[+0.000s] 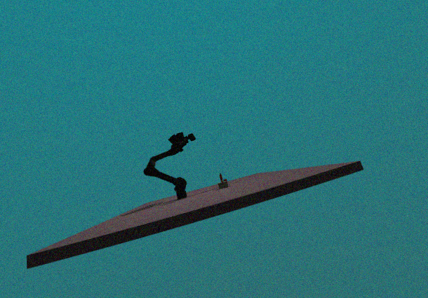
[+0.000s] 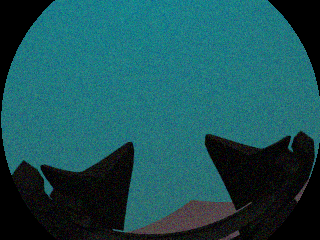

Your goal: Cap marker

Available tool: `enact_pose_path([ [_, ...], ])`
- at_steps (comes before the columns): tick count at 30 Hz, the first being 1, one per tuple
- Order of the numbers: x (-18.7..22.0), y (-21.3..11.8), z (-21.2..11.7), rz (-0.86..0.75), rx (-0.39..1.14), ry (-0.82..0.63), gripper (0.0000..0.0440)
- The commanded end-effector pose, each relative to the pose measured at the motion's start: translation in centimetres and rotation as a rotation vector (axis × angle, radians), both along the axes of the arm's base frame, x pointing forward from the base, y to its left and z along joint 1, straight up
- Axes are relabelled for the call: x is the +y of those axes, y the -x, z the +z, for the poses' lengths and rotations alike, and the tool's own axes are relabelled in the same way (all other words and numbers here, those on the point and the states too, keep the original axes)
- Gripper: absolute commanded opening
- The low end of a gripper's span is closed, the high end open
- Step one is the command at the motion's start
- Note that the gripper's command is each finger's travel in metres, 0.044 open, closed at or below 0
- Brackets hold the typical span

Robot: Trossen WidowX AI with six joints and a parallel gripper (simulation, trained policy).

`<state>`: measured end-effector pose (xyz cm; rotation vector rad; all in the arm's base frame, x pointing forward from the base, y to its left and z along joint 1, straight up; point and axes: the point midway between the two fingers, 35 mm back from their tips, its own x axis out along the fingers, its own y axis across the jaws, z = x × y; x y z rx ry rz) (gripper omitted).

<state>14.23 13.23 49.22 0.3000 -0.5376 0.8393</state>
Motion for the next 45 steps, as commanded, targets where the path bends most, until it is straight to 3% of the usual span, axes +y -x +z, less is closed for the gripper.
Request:
enact_pose_path([
  [1,0.5,-0.5,-0.4,0.011,0.041,0.026,0.0334],
  [45,3.6,-4.7,-8.6,0.059,0.565,0.356,0.0337],
])
